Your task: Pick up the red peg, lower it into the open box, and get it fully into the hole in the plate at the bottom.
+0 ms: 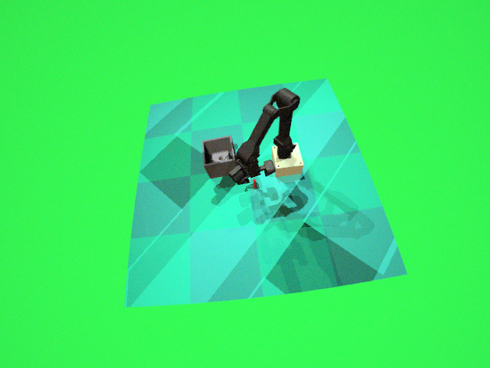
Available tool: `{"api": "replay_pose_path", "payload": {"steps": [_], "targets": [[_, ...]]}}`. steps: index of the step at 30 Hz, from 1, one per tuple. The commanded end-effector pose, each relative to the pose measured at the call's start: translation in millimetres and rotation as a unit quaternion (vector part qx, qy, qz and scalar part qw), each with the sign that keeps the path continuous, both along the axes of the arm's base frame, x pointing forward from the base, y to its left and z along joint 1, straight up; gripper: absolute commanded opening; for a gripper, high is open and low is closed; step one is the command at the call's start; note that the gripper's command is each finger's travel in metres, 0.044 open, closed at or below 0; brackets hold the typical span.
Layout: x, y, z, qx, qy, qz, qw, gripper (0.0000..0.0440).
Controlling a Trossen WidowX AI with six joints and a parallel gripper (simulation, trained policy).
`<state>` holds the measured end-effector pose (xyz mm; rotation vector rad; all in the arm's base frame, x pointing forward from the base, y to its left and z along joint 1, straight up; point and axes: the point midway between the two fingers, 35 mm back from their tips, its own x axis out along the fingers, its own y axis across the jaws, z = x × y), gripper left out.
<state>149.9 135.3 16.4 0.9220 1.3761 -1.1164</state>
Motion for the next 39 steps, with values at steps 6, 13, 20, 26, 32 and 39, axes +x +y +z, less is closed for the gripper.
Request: {"api": "replay_pose_path", "payload": {"steps": [6, 13, 20, 26, 32, 39], "targets": [[-1.3, -4.5, -26.7, -0.015, -0.008, 0.004, 1.0, 0.0395], [2.9, 1.6, -43.7, -0.013, -0.014, 0.009, 1.0, 0.0245], [9.7, 11.7, -55.2, -0.002, -0.023, 0.025, 0.999, 0.0082], [13.5, 19.6, -56.0, 0.009, -0.031, 0.034, 0.999, 0.0004], [20.4, 27.1, -47.6, 0.021, -0.045, 0.028, 0.998, 0.0], [30.8, 37.4, -33.1, 0.04, -0.065, 0.021, 0.997, 0.0]]}}
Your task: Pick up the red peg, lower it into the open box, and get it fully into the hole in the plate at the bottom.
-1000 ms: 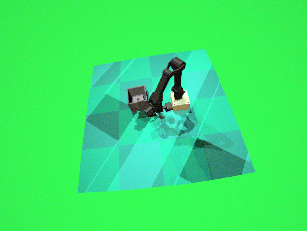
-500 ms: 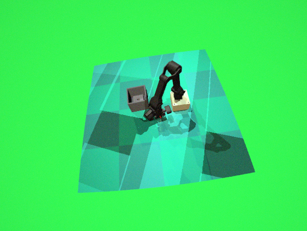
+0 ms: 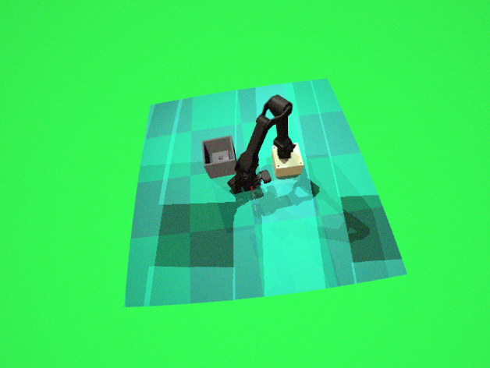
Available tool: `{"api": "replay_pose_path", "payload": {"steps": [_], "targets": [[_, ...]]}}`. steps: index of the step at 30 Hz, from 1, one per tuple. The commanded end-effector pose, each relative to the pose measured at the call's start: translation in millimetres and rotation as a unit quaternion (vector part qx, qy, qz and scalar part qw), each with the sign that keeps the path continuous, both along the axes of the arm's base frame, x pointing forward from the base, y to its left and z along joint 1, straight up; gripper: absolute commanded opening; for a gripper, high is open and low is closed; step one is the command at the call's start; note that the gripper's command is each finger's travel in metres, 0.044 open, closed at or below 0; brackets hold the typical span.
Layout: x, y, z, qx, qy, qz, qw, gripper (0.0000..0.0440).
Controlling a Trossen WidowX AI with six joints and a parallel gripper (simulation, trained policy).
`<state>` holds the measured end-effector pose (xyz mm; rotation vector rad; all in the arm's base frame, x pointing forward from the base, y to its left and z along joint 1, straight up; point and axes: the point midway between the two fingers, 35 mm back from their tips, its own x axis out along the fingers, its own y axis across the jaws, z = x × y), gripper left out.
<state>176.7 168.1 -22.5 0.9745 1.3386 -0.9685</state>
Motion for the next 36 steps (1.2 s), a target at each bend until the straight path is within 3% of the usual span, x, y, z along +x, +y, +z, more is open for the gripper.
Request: {"api": "replay_pose_path", "payload": {"steps": [1, 21, 36], "targets": [[5.8, 6.1, 8.1, 0.012, -0.009, -0.006, 1.0, 0.0], [54.6, 26.2, 80.3, 0.07, -0.098, -0.002, 0.993, 0.0], [95.6, -2.9, 135.7, 0.059, -0.152, 0.0, 0.987, 0.0]]}}
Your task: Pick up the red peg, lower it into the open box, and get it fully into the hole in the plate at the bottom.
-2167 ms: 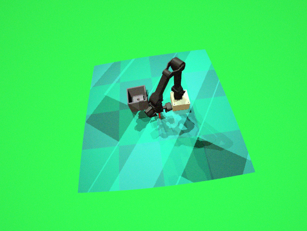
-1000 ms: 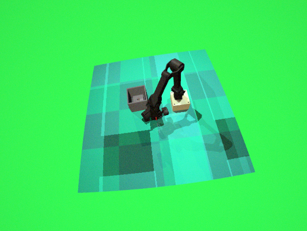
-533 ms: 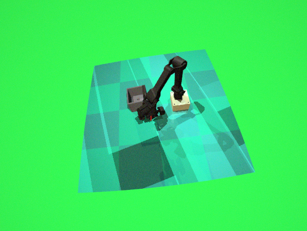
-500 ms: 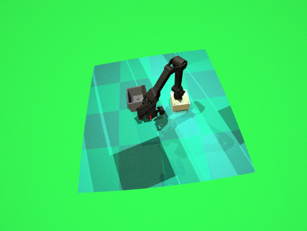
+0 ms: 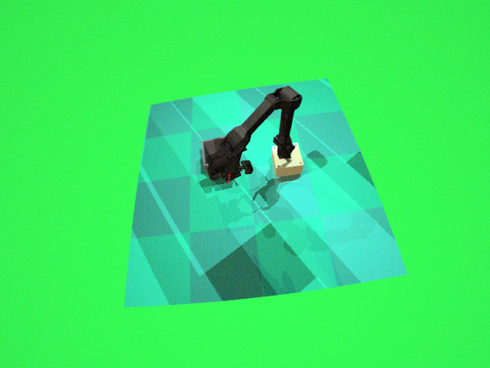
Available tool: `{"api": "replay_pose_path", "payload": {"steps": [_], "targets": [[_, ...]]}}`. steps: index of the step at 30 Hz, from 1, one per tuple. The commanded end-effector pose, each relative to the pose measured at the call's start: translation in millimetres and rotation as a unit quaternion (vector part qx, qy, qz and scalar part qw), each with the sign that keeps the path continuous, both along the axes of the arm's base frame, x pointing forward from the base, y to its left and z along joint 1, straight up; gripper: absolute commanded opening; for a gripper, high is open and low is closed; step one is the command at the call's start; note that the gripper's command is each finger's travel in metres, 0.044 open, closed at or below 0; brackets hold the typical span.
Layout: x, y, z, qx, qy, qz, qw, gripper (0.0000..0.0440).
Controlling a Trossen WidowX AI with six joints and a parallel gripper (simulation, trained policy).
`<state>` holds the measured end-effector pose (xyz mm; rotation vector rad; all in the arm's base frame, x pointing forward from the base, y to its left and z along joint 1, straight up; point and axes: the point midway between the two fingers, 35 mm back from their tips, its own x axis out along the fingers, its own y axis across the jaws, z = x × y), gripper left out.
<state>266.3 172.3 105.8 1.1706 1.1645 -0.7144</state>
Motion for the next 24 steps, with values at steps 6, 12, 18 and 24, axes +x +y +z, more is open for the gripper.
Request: {"api": "replay_pose_path", "payload": {"steps": [6, 12, 18, 24], "targets": [[19.2, -28.6, 18.6, -0.022, -0.016, -0.011, 1.0, 0.0], [28.3, -50.9, 23.4, -0.038, -0.016, -0.022, 0.999, 0.0], [34.1, -72.7, 24.3, -0.053, -0.009, -0.032, 0.998, 0.0], [37.9, -92.7, 22.8, -0.065, 0.002, -0.04, 0.997, 0.0]]}}
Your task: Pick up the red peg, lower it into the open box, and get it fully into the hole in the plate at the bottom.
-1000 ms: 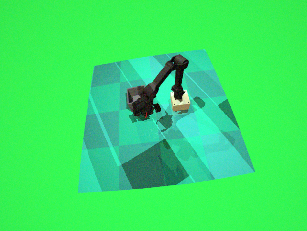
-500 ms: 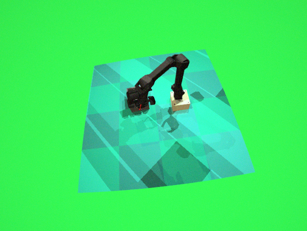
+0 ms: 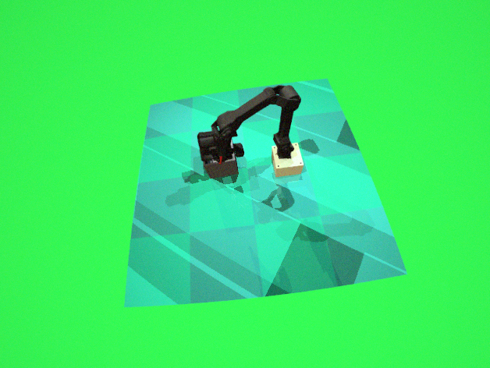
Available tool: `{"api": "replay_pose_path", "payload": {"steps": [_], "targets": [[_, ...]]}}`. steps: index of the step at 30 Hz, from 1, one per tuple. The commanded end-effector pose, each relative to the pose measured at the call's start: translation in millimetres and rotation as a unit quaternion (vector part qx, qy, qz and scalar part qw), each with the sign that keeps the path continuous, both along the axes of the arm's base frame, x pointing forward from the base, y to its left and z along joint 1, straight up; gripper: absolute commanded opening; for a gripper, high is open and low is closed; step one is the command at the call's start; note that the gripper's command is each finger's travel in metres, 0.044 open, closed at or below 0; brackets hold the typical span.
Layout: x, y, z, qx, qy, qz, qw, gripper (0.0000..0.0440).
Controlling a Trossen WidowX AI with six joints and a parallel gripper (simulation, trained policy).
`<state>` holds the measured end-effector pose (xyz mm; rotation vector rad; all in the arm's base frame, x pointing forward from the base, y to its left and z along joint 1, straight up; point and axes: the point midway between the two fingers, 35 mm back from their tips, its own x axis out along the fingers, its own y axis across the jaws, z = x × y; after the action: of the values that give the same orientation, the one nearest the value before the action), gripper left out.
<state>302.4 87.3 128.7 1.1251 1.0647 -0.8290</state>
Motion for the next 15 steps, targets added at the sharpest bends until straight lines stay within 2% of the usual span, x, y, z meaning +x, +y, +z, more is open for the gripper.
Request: {"api": "replay_pose_path", "payload": {"steps": [1, 15], "targets": [[2.3, -10.8, -0.5, -0.009, 0.006, -0.002, 1.0, 0.0], [7.8, -46.2, -9.9, -0.023, 0.04, -0.01, 0.999, 0.0]]}}
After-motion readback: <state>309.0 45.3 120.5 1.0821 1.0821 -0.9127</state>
